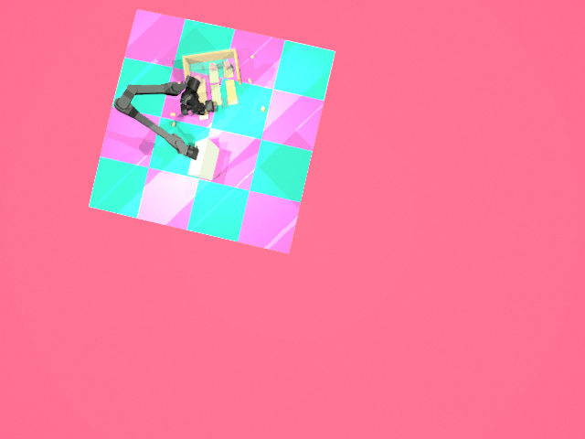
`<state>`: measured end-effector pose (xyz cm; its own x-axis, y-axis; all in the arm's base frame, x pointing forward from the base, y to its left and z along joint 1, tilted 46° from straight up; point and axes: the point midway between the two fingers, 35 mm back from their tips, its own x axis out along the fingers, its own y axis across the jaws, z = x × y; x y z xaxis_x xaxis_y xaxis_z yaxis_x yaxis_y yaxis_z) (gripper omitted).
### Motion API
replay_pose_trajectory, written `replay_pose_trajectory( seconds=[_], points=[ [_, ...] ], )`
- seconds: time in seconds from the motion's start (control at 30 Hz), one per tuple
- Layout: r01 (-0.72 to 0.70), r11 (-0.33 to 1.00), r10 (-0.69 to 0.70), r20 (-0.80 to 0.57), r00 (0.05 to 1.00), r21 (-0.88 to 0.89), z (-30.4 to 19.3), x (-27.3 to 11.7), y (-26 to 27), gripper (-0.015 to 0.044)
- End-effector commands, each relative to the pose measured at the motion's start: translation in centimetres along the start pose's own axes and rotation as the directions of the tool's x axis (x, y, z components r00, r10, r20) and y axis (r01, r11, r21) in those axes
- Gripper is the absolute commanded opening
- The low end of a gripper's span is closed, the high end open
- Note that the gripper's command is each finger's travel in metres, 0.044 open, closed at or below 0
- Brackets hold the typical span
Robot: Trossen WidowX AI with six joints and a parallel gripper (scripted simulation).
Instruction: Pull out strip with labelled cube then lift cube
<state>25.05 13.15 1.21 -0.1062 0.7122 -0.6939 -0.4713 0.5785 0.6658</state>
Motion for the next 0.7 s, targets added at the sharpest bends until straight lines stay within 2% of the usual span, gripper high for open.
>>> replay_pose_trajectory(
  seconds=[0.0, 0.67],
  points=[
    [-0.004, 1.0, 0.004, -0.024, 1.0, 0.008, -1.5, 0.4, 0.1, 0.0],
    [-0.004, 1.0, 0.004, -0.026, 1.0, 0.01, -4.4, 0.4, 0.0, 0.0]
  ],
)
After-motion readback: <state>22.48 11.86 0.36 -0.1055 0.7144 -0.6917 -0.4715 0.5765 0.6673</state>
